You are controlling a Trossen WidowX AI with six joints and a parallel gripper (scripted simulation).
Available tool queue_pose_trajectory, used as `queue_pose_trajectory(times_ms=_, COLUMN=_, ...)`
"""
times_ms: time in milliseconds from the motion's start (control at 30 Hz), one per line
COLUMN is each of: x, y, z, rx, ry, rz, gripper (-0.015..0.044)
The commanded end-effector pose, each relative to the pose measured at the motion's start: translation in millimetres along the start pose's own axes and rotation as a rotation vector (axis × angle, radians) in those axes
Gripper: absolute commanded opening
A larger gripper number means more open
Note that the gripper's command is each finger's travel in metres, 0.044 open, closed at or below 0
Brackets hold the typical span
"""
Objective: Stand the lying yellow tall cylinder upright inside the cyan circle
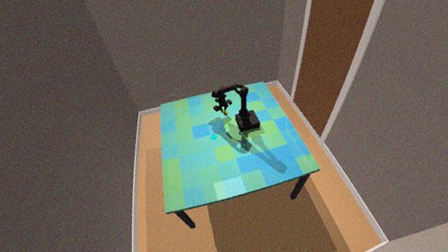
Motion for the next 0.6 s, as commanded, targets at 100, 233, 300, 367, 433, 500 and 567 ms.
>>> queue_pose_trajectory(times_ms=100, x=-1.4, y=-2.5, z=-24.3, rx=-0.002, ry=-0.002, rz=-0.003, gripper=0.0105)
queue_pose_trajectory(times_ms=233, x=-2.3, y=-4.8, z=-36.6, rx=-0.002, ry=-0.002, rz=-0.003, gripper=0.0105)
queue_pose_trajectory(times_ms=300, x=-2.5, y=-5.2, z=-38.7, rx=-0.002, ry=-0.002, rz=-0.003, gripper=0.0105)
queue_pose_trajectory(times_ms=367, x=-2.1, y=-5.3, z=-38.7, rx=-0.002, ry=-0.002, rz=-0.005, gripper=0.0105)
queue_pose_trajectory(times_ms=433, x=1.2, y=-5.7, z=-38.7, rx=-0.002, ry=-0.001, rz=-0.028, gripper=0.0105)
queue_pose_trajectory(times_ms=500, x=6.1, y=-6.4, z=-38.9, rx=-0.002, ry=-0.001, rz=-0.061, gripper=0.0105)
queue_pose_trajectory(times_ms=567, x=11.0, y=-7.2, z=-39.0, rx=-0.001, ry=0.000, rz=-0.094, gripper=0.0105)
Point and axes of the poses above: the point midway between the two fingers, 35 mm back from their tips, its own z axis out along the fingers, its own x axis across the jaws, y = z × x, the point moved 3 cm from there along -z, back along the fingers
